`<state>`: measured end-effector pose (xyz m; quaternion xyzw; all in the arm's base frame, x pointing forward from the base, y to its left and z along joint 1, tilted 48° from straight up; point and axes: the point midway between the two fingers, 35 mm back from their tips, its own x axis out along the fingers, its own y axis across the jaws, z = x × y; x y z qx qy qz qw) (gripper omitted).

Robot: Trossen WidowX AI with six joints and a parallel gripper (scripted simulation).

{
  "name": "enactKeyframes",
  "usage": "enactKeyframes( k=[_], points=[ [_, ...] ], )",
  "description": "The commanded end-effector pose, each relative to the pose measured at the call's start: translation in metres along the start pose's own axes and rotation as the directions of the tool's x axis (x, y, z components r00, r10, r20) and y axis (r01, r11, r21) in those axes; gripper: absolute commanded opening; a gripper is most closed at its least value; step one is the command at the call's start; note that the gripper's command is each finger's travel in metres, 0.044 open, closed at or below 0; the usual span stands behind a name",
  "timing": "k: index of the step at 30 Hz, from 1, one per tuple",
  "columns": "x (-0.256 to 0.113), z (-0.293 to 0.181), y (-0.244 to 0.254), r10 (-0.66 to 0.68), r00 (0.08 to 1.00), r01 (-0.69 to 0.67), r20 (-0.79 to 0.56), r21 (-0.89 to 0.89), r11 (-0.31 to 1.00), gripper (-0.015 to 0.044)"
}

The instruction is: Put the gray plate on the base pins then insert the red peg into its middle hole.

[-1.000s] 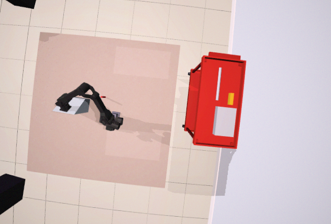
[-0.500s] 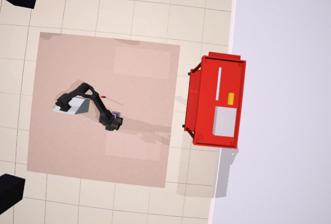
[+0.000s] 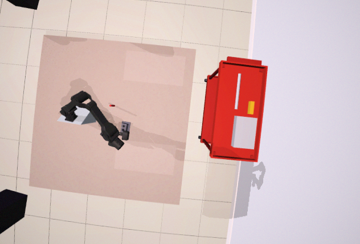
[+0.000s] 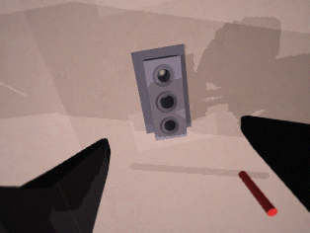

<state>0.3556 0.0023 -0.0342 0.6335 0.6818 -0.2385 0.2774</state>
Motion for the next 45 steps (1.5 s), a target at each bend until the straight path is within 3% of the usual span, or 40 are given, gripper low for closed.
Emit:
enactKeyframes(
  k=[1,10,18,23,27,45],
  points=[
    [0.001,-0.010,-0.003,-0.013,1.000,0.013,0.000,-0.025,1.000,0.0440],
    [-0.008,-0.111,-0.054,-0.015,1.000,0.015,0.004,-0.270,0.963,0.0440],
    [-0.003,-0.171,-0.124,-0.019,1.000,0.013,-0.008,-0.476,0.879,0.0440],
    [0.000,-0.177,-0.124,-0.019,1.000,0.012,-0.009,-0.493,0.870,0.0440],
    [0.031,-0.178,-0.125,-0.019,1.000,0.011,-0.011,-0.493,0.870,0.0440],
    [0.061,-0.177,-0.125,-0.020,1.000,0.013,-0.010,-0.496,0.868,0.0440]
  ],
)
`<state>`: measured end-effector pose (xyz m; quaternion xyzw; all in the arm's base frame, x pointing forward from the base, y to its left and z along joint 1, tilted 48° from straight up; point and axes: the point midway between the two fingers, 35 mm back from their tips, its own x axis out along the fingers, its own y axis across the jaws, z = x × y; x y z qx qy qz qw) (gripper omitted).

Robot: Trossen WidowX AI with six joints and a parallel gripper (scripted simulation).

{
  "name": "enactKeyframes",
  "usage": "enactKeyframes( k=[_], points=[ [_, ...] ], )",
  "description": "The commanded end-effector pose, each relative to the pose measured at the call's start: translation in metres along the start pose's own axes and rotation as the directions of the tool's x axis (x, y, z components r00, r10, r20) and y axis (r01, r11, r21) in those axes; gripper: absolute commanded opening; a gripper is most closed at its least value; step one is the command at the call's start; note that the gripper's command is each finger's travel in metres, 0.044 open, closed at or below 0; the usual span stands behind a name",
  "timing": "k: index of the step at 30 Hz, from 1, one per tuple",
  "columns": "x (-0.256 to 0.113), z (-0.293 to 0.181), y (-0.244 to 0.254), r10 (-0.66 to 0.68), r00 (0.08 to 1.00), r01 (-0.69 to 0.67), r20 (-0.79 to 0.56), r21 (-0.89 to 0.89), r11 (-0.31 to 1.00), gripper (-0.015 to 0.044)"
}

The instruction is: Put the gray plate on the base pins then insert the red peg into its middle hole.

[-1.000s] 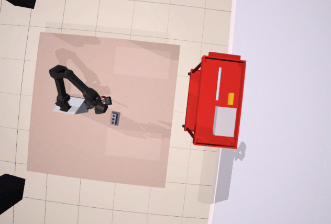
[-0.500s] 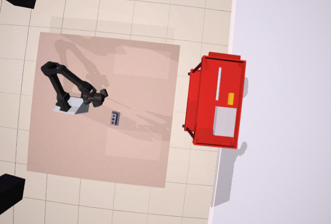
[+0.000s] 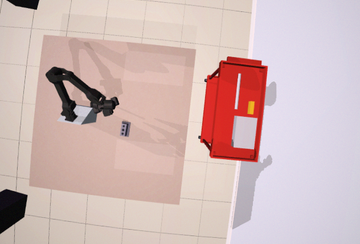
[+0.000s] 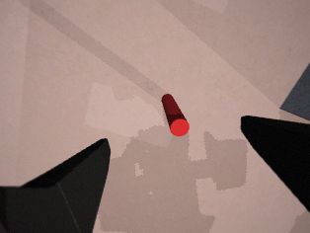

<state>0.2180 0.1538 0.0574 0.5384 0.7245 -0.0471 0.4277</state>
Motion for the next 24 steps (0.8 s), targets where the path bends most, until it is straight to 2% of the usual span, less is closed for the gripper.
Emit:
enactKeyframes(
  k=[1,24],
  points=[
    [0.008,0.001,-0.003,-0.011,1.000,0.011,-0.001,0.012,1.000,0.0440],
    [0.045,-0.001,-0.005,-0.009,1.000,0.009,-0.005,0.015,1.000,0.0440]
  ],
)
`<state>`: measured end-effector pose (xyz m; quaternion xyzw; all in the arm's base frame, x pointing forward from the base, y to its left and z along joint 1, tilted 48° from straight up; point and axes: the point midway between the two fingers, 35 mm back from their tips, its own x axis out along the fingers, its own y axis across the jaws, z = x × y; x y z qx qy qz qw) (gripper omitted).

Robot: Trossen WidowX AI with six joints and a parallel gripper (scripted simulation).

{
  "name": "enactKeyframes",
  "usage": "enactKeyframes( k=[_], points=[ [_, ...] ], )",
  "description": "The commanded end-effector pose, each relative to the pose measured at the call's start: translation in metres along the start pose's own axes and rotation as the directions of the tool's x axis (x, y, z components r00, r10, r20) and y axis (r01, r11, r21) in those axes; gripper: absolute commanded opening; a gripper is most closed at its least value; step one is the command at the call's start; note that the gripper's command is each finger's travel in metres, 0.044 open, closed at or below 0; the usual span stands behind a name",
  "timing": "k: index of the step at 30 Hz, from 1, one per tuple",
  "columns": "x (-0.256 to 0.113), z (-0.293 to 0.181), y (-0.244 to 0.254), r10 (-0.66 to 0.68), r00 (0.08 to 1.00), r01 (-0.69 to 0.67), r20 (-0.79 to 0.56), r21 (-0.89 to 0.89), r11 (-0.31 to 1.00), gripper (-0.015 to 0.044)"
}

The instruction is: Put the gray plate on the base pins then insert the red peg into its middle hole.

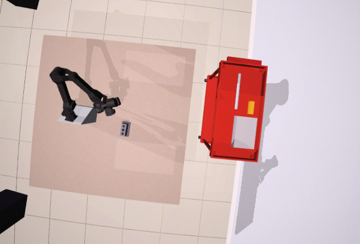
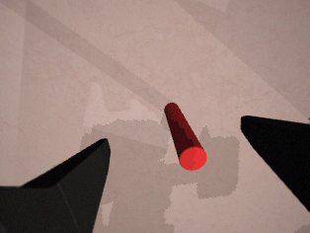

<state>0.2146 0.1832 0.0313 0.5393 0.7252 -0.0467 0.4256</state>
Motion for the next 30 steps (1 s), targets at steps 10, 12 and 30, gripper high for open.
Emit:
enactKeyframes(
  k=[10,12,30],
  points=[
    [0.0094,0.0000,-0.0044,-0.009,1.000,0.009,-0.001,0.013,1.000,0.0282],
    [0.0094,0.0000,-0.0044,-0.009,1.000,0.009,-0.001,0.013,1.000,0.0230],
    [0.0067,0.0007,-0.0039,-0.009,1.000,0.009,0.000,0.013,1.000,0.0000]
  ],
)
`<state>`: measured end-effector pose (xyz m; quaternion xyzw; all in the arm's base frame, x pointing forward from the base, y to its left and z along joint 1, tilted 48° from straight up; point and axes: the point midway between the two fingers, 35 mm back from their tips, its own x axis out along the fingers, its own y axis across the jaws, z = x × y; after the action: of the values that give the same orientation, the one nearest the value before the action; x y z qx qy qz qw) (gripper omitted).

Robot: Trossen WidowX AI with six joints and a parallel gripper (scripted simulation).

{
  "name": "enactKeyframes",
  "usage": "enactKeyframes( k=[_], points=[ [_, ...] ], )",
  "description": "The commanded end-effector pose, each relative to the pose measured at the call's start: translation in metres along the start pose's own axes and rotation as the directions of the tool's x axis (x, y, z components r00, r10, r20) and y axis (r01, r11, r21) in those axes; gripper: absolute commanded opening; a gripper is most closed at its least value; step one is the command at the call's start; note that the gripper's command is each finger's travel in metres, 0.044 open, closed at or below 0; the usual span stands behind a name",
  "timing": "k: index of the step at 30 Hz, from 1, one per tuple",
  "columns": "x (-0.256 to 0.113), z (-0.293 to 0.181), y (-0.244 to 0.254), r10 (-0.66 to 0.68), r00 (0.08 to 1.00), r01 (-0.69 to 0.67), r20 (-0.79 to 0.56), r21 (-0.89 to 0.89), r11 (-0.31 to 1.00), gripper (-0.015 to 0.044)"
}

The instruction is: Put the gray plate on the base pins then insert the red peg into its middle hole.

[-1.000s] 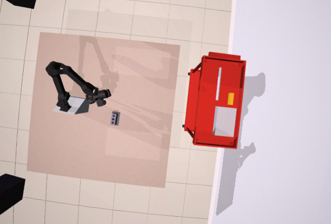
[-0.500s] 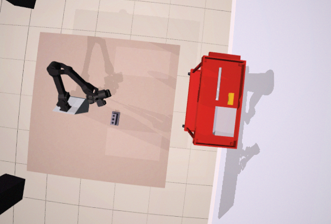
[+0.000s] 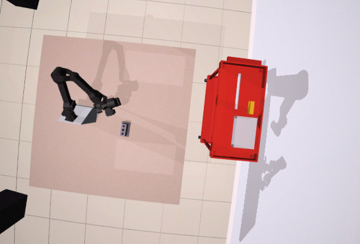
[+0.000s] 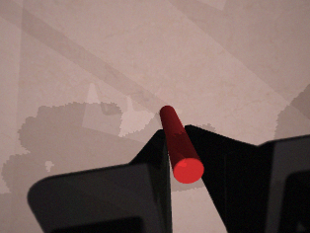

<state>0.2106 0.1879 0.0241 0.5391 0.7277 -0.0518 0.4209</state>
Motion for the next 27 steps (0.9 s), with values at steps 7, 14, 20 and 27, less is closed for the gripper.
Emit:
enactKeyframes(
  k=[7,14,20,27],
  points=[
    [-0.020,0.005,0.002,-0.006,1.000,0.006,0.013,0.000,1.000,0.0000],
    [-0.041,0.010,0.003,-0.010,1.000,0.010,0.019,0.000,1.000,0.0000],
    [-0.059,0.012,0.003,-0.011,1.000,0.011,0.020,0.000,1.000,0.0000],
    [-0.069,0.015,0.001,-0.016,1.000,0.016,0.019,0.010,1.000,0.0000]
  ],
)
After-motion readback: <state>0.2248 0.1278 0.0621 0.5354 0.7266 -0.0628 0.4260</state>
